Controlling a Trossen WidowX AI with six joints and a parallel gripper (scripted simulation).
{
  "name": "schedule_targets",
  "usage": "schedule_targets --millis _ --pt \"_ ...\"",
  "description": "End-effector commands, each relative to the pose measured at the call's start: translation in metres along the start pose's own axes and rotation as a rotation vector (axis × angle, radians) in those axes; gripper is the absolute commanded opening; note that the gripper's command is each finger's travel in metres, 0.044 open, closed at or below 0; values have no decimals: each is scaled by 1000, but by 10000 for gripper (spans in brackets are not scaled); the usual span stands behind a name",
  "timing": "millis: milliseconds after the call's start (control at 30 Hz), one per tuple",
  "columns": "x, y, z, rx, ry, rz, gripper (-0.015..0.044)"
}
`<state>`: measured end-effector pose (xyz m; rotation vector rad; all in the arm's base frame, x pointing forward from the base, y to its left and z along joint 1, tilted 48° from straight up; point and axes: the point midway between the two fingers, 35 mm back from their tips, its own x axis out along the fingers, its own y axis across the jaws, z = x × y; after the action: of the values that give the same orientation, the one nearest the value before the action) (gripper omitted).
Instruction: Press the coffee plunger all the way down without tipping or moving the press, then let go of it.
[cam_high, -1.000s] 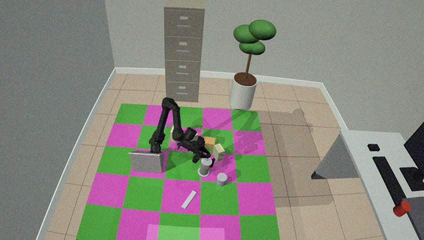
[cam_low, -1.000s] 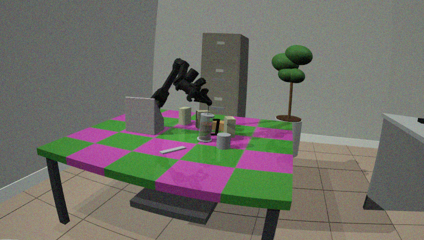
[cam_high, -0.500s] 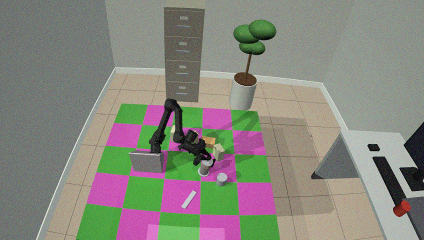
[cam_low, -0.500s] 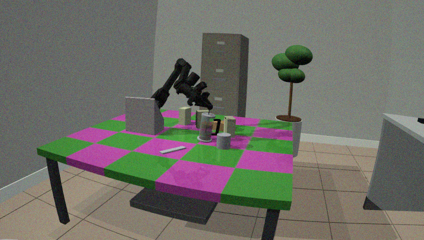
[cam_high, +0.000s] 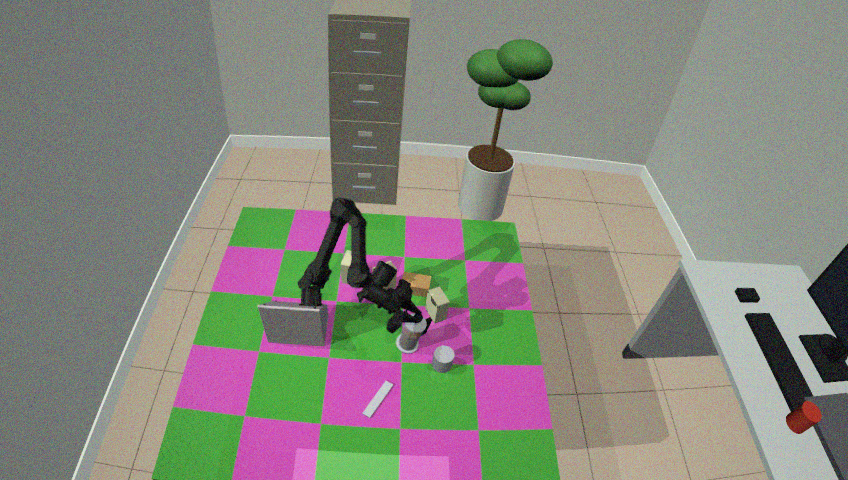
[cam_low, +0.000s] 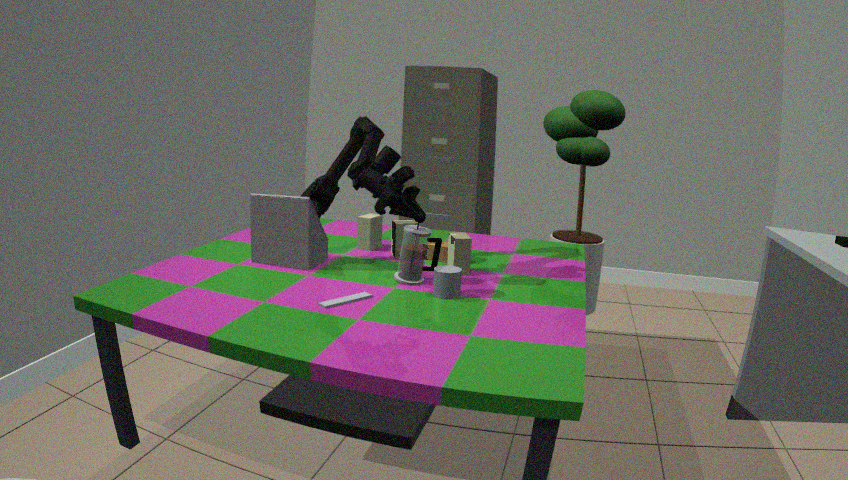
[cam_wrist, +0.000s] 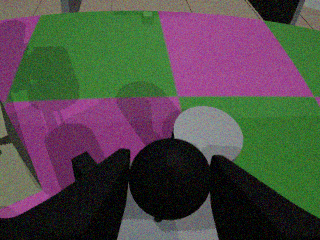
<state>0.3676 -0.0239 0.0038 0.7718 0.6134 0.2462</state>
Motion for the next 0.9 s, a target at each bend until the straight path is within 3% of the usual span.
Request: schedule_targets --millis 0,867 --pt "3 0 -7 14 25 5 126" --pt "4 -1 -1 7 12 4 126"
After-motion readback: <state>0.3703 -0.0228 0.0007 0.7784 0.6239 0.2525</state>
